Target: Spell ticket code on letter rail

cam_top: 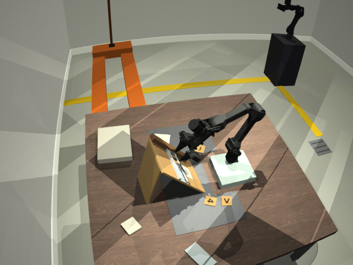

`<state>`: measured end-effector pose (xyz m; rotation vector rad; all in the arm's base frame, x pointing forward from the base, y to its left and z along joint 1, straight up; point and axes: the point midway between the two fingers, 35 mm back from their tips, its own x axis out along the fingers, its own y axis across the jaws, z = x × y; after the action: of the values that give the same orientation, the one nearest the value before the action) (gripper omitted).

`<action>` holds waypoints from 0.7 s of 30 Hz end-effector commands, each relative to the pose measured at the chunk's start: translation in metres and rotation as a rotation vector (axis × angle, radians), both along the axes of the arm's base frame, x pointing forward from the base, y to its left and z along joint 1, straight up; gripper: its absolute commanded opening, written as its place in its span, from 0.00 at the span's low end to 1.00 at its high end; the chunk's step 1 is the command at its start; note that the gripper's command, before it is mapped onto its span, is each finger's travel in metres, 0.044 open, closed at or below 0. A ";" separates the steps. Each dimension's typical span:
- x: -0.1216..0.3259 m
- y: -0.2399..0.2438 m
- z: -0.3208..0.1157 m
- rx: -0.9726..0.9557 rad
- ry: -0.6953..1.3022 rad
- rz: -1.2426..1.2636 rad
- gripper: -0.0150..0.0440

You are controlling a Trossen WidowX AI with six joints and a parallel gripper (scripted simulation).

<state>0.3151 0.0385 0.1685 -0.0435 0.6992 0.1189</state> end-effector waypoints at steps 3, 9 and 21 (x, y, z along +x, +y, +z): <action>-0.003 0.000 0.003 -0.001 -0.005 0.005 0.75; -0.005 -0.001 0.004 -0.001 -0.005 0.005 0.75; -0.008 -0.001 0.006 -0.001 -0.005 0.005 0.75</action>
<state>0.3089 0.0372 0.1721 -0.0435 0.7000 0.1188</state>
